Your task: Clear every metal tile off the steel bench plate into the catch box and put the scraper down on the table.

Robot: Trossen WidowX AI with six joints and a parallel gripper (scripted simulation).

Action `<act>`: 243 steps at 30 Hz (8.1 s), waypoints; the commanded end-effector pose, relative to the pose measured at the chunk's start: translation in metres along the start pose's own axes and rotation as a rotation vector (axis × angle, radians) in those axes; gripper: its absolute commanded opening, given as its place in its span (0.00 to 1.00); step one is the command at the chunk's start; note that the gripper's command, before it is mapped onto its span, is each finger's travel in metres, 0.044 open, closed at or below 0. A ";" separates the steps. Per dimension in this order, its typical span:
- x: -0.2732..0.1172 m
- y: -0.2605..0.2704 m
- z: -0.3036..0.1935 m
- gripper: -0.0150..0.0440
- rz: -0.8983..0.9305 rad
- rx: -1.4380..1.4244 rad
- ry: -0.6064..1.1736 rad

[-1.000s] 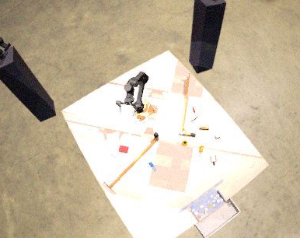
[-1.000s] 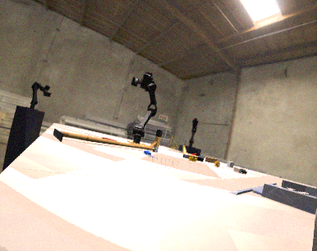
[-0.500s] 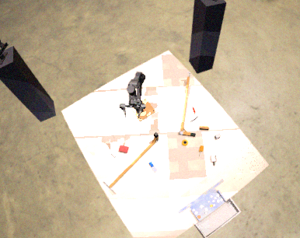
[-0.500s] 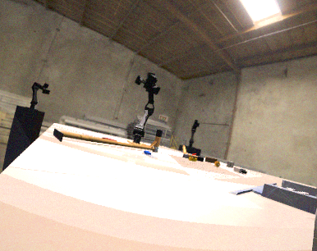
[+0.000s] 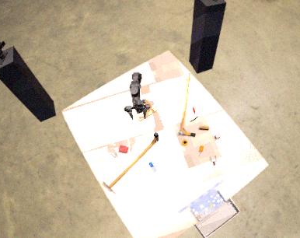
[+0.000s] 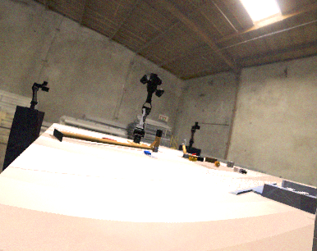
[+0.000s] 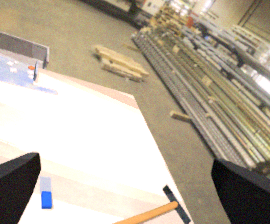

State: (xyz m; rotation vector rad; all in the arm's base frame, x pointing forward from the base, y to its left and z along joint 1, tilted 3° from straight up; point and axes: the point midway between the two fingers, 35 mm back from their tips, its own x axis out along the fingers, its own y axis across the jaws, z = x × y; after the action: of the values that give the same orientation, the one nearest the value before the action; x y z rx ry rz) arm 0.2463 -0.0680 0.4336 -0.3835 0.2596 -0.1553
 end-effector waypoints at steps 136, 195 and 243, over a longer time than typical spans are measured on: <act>-0.239 0.349 0.085 1.00 0.561 -1.105 -1.523; -0.458 0.317 0.007 1.00 0.347 -0.984 -2.300; -0.569 0.191 -0.088 1.00 0.016 -0.588 -2.751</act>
State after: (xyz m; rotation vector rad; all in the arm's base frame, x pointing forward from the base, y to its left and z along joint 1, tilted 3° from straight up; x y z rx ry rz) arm -0.2931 0.1997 0.4110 -0.8540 -2.4178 0.5794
